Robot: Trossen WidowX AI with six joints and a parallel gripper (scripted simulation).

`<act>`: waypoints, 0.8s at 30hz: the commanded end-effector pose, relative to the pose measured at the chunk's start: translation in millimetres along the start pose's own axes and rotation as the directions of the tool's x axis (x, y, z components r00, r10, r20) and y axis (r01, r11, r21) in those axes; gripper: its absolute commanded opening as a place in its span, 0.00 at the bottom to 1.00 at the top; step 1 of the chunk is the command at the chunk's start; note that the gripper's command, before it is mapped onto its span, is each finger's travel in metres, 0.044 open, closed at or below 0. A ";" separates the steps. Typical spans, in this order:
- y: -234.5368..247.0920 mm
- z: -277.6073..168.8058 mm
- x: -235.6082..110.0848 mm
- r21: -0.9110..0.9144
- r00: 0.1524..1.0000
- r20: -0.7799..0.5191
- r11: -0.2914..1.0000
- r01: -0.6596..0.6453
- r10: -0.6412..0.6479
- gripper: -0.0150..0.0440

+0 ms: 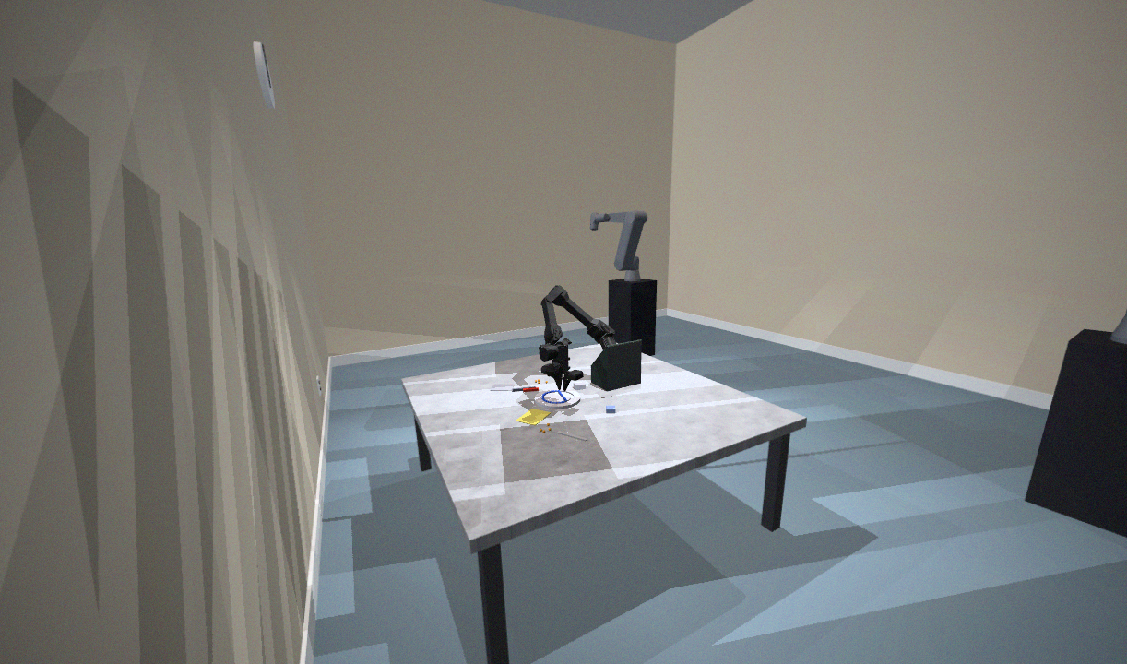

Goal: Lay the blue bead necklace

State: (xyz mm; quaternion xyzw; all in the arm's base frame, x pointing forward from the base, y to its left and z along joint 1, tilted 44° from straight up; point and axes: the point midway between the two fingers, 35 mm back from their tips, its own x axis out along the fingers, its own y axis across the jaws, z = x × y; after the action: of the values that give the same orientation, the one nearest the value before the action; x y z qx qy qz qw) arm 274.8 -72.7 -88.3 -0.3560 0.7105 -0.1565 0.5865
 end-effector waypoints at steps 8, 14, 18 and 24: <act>27.9 9.9 -3.9 -0.446 1.000 -0.011 0.895 -0.008 0.004 0.46; 27.9 9.8 8.2 -0.447 1.000 -0.011 0.895 -0.008 0.003 0.46; 26.2 12.7 6.8 -0.436 1.000 0.000 0.900 -0.005 0.005 0.46; 26.4 12.3 12.1 -0.438 1.000 -0.002 0.899 -0.005 0.004 0.46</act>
State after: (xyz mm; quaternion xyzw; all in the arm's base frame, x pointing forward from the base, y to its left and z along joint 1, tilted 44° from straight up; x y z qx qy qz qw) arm 277.8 -58.0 -115.0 -0.4757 0.7281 0.0076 0.4935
